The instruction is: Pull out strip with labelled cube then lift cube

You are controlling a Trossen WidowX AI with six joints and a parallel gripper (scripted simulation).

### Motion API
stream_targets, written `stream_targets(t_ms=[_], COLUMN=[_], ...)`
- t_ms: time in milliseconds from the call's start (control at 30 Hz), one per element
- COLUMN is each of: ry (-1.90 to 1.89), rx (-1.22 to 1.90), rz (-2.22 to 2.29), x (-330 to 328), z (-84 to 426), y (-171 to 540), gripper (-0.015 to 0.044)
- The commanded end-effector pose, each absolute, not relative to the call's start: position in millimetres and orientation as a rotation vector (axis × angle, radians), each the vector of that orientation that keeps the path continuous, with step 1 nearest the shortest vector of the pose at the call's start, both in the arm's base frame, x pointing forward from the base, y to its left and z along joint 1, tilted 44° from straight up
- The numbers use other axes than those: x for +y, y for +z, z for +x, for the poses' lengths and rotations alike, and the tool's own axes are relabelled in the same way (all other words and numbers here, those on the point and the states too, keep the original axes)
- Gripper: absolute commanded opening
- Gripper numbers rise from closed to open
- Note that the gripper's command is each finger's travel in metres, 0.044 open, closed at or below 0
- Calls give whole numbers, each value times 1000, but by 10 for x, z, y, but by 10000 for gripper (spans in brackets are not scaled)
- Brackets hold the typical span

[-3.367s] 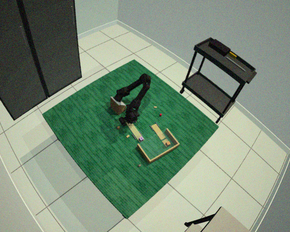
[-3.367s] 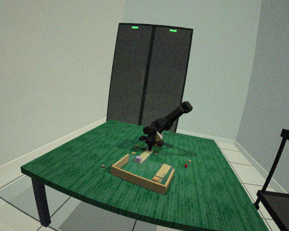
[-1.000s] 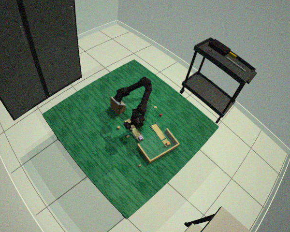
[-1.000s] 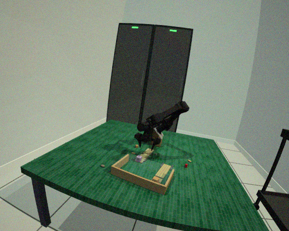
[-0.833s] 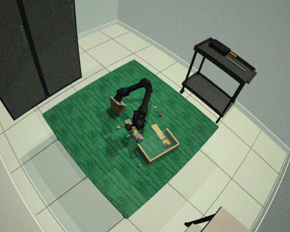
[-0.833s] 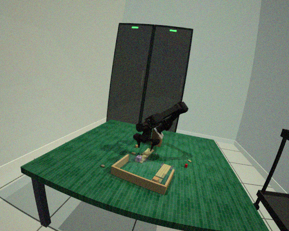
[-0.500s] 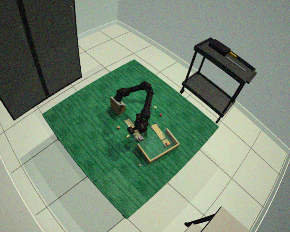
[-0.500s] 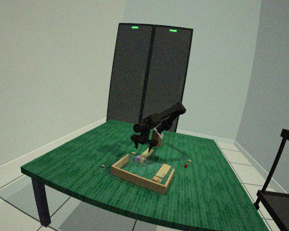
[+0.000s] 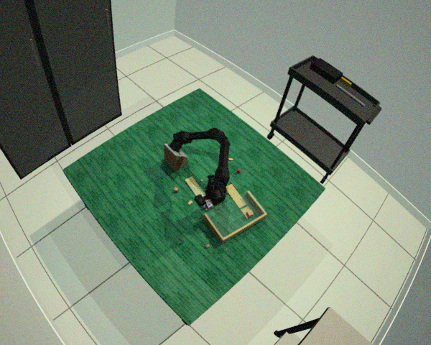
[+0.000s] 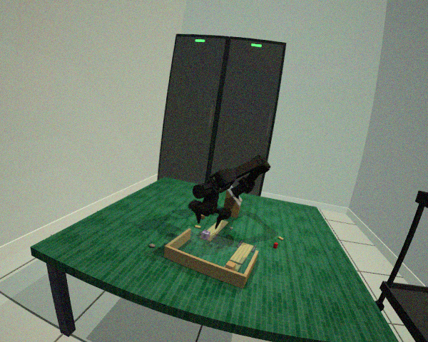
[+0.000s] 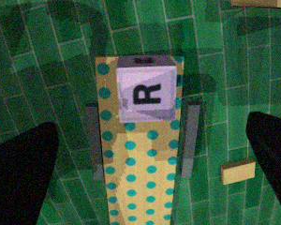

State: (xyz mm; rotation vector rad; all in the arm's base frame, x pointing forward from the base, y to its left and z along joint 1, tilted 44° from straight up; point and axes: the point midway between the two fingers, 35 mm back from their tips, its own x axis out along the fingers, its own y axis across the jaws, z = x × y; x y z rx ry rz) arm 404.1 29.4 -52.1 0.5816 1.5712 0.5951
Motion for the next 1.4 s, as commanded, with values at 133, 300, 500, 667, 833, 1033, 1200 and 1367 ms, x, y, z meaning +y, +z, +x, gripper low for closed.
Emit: stream_targets(t_ms=[133,300,500,667,833,1033,1200,1367], ry=[591,591,592,592,592,593,599,599], rx=[1574,1574,1574,1574,1574,1574,1569,1569], rz=[592,592,592,592,593,593,579,579], x=[359,415,484,541,598,664,670,670], z=[4067,4064,4059,4052,4044,4032,4050,4050], y=[-589,-649,-720,-778,-835,-901,-886,-886], gripper=[250,250,250,250,250,250,198,145])
